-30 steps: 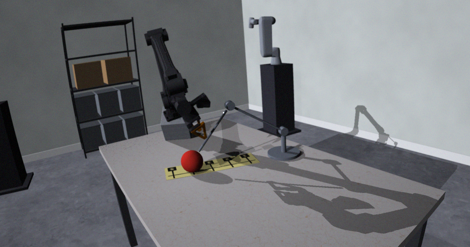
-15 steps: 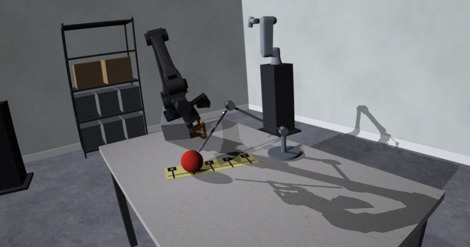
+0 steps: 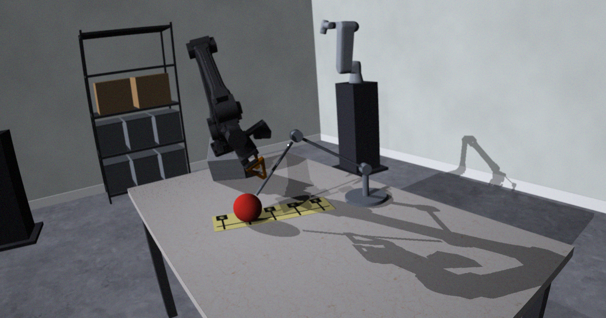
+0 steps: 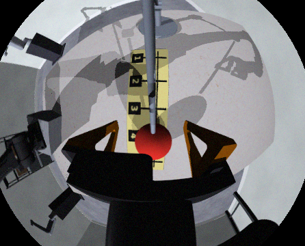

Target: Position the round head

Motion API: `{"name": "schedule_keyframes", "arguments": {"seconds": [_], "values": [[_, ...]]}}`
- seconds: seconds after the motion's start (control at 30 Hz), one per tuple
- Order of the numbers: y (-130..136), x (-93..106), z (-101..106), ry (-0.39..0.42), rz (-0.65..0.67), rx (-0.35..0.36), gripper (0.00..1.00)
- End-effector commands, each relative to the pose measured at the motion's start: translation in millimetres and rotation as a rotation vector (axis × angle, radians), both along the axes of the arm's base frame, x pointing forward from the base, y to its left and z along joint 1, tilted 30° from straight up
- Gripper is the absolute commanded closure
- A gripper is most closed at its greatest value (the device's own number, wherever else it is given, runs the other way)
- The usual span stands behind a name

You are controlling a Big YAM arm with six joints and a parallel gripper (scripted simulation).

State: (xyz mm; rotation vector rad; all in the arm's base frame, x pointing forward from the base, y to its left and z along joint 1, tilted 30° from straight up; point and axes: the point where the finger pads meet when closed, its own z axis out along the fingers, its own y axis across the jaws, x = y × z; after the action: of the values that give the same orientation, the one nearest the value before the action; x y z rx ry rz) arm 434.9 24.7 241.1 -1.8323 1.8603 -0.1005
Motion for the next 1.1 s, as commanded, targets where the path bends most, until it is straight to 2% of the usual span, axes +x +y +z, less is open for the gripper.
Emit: {"name": "schedule_keyframes", "arguments": {"seconds": [0.0, 0.7, 1.07], "values": [[0.3, 0.6, 4.5, -0.01, 0.001, 0.0, 0.0], [0.3, 0.6, 4.5, -0.01, 0.001, 0.0, 0.0], [-13.1, -22.7, 43.8, -0.01, 0.001, 0.0, 0.0]]}}
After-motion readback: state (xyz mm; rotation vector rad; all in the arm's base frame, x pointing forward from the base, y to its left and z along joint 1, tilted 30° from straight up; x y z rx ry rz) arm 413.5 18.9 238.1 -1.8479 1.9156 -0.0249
